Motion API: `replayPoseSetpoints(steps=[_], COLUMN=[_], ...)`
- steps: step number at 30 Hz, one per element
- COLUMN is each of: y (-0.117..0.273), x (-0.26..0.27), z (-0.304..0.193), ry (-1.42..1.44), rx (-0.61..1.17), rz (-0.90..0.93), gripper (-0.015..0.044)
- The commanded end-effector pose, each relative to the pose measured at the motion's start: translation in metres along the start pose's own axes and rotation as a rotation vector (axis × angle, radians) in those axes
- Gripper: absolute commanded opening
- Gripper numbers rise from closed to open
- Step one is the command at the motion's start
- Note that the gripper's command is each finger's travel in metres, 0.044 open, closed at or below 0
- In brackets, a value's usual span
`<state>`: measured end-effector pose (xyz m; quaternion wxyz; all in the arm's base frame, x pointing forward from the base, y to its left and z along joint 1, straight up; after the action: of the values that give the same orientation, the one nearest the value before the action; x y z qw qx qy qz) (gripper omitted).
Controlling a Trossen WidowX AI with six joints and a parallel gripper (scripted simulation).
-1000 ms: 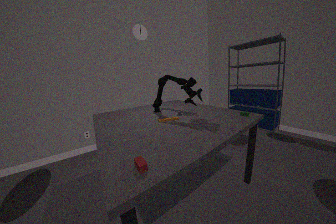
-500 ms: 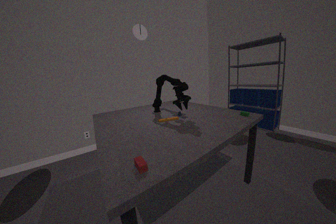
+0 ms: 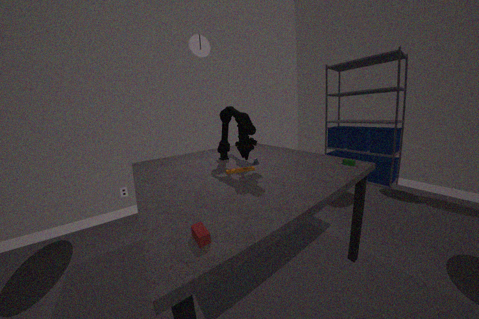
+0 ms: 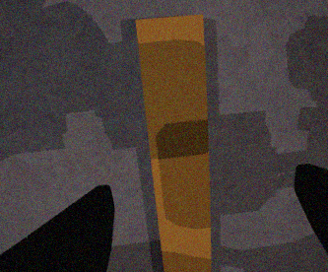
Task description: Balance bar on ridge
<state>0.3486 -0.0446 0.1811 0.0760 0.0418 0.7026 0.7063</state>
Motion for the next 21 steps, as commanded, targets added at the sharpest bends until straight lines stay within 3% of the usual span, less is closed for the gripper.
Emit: replayPoseSetpoints(steps=[1, 11, 21], y=[-0.001, -0.045, -0.051], x=[0.003, 0.004, 0.004], z=[-0.002, -0.003, -0.003], ry=[-0.019, -0.019, -0.019], rx=[0.008, 0.008, 0.008], rz=[0.019, 0.019, 0.019], gripper=[0.0315, 0.0315, 0.0315])
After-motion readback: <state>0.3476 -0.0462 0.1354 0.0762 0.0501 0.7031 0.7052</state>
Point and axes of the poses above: the point midway between the two fingers, 35 mm back from their tips, its own y axis back along the fingers, its own x axis across the jaws, z = x × y, the point moved 6 cm from there along y, back along the fingers, and after that the axes turned 8 degrees about y, right-handed, at the moved point
